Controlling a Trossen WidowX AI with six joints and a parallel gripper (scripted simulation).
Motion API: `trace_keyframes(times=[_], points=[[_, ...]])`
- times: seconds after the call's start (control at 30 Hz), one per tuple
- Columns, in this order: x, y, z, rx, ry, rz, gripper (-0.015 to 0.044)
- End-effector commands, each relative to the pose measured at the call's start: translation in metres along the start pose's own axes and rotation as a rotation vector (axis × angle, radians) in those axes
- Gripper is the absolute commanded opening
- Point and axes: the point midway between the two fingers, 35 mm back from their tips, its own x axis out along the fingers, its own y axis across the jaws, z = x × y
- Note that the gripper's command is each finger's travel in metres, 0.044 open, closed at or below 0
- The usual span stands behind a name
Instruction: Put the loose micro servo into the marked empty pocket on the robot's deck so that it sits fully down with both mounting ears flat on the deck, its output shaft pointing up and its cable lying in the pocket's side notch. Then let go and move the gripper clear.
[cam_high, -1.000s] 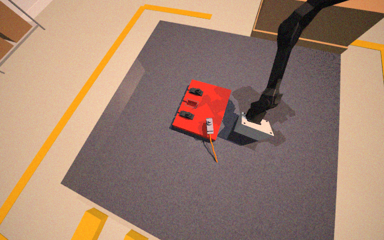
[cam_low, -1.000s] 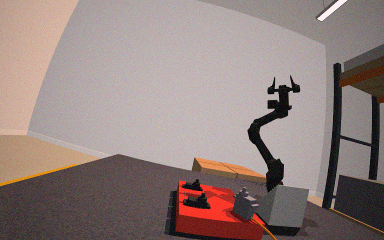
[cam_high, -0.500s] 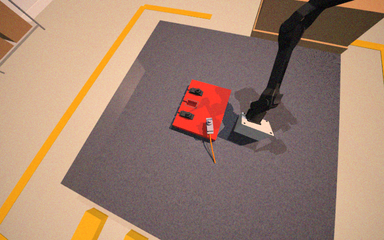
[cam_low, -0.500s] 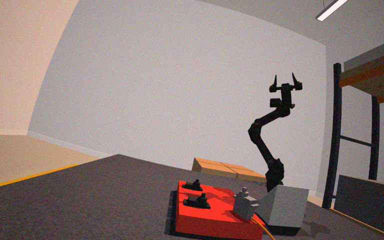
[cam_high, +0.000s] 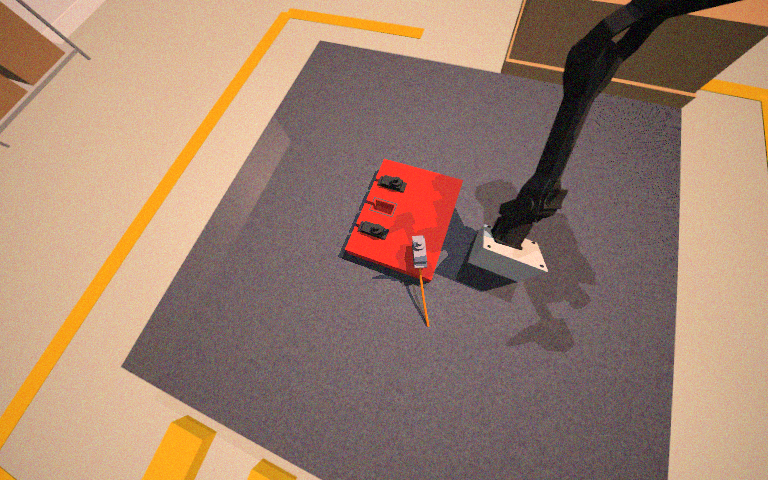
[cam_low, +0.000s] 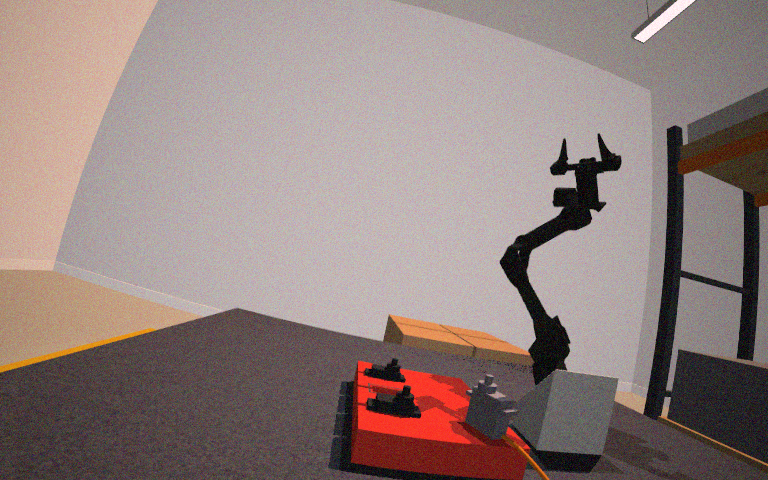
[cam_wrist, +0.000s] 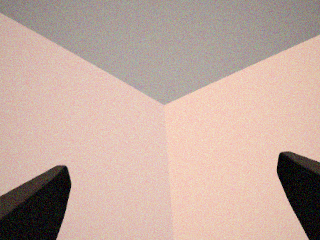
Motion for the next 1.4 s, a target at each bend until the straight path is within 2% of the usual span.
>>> trace_keyframes(times=[0.0, 0.6, 1.37], points=[[0.01, 0.013, -0.006, -0.057, -0.002, -0.002, 0.044], [0.06, 0.07, -0.058, -0.366, 0.048, 0.031, 0.044], [0.128, 0.135, -0.211, -0.804, 0.292, 0.233, 0.044]])
